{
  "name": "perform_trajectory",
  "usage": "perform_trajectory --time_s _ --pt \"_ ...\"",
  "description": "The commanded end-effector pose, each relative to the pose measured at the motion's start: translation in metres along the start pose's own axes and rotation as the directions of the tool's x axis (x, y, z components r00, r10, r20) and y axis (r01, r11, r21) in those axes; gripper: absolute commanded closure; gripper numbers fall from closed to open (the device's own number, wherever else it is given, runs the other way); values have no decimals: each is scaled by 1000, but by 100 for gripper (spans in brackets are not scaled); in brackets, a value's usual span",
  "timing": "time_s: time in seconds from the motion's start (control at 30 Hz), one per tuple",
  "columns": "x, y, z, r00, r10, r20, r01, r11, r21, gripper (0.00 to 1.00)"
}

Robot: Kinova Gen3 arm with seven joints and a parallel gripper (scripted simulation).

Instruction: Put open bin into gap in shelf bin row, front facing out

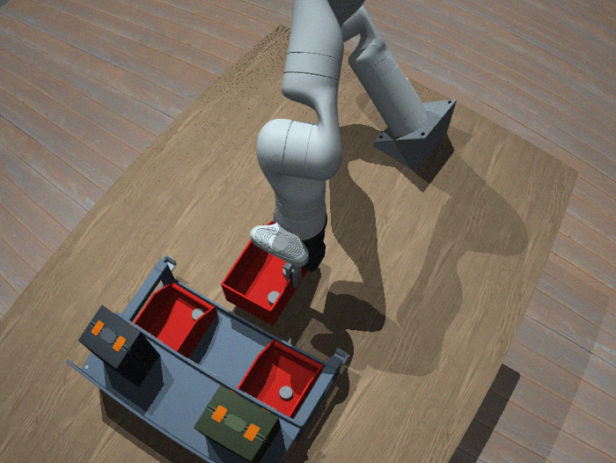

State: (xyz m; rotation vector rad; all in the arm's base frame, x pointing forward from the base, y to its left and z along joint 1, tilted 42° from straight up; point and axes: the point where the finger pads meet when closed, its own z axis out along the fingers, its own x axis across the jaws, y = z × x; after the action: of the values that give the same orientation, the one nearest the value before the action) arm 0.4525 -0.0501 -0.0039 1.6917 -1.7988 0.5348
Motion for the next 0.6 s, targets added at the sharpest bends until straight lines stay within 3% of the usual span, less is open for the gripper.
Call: perform_trajectory --time_s 0.0,0.57 --pt "0 -2 -1 1000 1 2 -1 1000 -3 100" --pt "0 -5 -6 1000 1 2 -1 995 -99 100"
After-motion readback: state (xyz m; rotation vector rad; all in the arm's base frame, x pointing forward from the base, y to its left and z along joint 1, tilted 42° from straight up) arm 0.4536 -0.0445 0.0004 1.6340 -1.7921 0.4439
